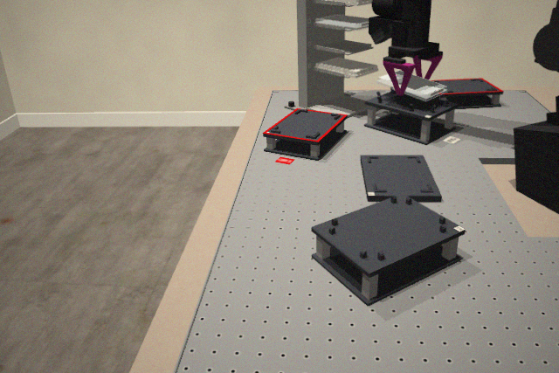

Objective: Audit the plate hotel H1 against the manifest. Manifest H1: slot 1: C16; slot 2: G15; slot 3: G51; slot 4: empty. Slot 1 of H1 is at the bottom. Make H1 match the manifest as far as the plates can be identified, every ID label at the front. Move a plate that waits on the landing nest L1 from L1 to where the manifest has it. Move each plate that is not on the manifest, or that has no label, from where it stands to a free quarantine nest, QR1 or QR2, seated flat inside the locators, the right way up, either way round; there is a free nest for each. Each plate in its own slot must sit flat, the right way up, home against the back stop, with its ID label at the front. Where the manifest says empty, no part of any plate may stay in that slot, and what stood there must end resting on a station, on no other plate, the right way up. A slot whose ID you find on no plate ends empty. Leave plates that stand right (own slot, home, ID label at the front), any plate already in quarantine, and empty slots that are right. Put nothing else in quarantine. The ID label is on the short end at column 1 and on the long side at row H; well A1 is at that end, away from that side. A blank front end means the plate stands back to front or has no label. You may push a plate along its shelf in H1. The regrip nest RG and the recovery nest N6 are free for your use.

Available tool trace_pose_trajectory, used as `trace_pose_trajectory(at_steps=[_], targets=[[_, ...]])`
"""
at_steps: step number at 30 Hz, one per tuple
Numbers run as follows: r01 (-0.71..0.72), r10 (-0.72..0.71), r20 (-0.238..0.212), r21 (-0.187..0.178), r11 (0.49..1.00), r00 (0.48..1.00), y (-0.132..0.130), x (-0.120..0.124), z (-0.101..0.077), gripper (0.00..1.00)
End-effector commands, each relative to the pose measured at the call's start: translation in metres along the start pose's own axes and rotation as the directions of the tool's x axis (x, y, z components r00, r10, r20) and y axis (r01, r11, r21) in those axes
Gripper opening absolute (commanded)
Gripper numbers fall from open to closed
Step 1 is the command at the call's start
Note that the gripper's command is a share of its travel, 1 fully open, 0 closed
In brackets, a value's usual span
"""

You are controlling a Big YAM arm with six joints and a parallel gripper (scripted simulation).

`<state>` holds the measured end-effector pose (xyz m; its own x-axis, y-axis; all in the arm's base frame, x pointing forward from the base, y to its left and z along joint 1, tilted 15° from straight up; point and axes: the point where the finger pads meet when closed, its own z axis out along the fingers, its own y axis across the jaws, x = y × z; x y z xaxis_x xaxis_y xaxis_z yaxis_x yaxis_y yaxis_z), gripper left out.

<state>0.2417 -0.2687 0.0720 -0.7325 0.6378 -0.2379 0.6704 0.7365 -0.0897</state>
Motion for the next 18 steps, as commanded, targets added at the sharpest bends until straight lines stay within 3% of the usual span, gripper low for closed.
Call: trace_pose_trajectory(at_steps=[1,18], targets=[[-0.003,0.003,0.069,0.002,1.0,0.998,0.0,-0.029,-0.025,0.86],[-0.004,0.004,0.072,0.002,1.0,0.997,0.001,-0.027,-0.041,0.86]])
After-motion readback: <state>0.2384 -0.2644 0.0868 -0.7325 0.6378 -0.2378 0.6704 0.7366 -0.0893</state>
